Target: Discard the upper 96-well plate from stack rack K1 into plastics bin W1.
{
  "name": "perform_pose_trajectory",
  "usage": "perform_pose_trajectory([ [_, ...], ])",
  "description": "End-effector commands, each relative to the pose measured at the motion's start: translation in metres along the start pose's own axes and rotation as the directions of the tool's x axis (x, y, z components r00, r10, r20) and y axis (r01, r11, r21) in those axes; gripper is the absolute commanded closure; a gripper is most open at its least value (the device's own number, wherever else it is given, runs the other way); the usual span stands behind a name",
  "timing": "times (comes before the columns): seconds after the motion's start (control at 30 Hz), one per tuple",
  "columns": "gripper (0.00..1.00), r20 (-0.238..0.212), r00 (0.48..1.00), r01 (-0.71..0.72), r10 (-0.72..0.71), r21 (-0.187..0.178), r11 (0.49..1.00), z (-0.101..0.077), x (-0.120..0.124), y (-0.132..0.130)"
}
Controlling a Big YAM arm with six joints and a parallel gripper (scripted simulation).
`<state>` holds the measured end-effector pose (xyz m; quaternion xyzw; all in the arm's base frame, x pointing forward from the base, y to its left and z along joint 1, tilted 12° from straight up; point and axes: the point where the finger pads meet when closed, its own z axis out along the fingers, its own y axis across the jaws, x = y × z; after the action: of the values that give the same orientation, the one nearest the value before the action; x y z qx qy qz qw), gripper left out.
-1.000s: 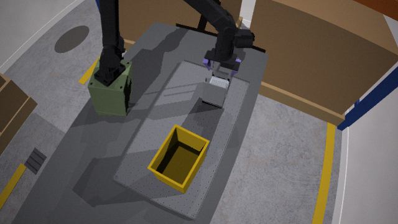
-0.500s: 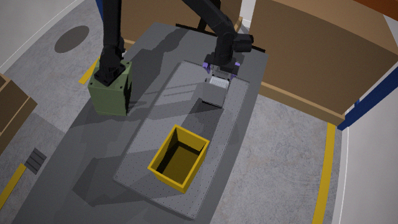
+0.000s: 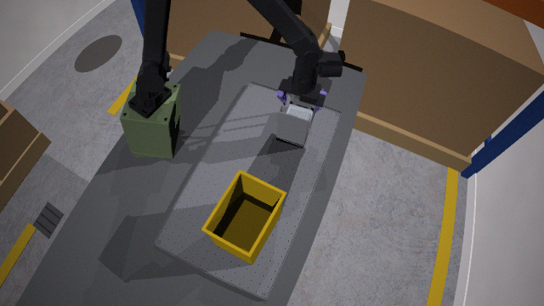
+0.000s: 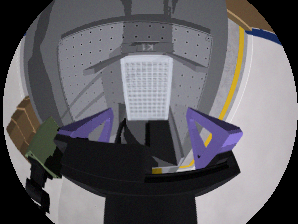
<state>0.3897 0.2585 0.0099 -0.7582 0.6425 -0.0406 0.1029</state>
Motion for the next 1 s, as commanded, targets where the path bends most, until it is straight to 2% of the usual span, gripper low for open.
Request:
perform_pose_trajectory([
  [0.0,0.00,-0.004,1.000,0.003,-0.003,-0.006,1.000,0.011,0.005,0.000],
  [0.97,0.00,-0.003,1.000,0.005,-0.005,-0.007,1.000,0.053,0.005,0.002],
])
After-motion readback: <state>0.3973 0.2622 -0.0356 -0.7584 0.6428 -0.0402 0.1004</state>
